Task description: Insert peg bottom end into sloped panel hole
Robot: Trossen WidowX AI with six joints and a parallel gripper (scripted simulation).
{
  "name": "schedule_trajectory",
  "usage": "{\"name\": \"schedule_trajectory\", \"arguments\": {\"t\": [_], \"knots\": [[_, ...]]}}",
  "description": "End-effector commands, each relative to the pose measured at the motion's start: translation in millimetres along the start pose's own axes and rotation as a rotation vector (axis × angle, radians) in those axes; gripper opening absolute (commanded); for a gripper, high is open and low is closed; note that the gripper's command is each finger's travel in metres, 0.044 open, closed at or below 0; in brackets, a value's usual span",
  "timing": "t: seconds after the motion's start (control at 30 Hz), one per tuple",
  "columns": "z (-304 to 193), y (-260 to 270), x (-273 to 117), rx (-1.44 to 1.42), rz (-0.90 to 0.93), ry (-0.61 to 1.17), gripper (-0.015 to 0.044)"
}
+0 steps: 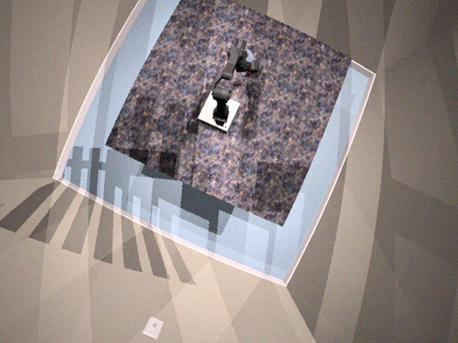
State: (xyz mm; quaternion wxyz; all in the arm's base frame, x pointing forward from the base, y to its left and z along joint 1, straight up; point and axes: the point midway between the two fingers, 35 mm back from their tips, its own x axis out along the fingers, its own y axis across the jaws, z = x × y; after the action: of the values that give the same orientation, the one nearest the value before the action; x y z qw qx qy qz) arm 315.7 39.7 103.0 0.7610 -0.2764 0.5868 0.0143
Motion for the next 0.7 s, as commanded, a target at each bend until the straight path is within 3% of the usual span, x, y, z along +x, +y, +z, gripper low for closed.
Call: {"name": "schedule_trajectory", "arguments": {"t": [0.0, 0.67], "knots": [[-0.2, 2.3, 0.1, 0.027, -0.01, -0.003, 0.0], [7.4, 14.3, -6.5, 0.178, -0.04, -0.047, 0.0]]}}
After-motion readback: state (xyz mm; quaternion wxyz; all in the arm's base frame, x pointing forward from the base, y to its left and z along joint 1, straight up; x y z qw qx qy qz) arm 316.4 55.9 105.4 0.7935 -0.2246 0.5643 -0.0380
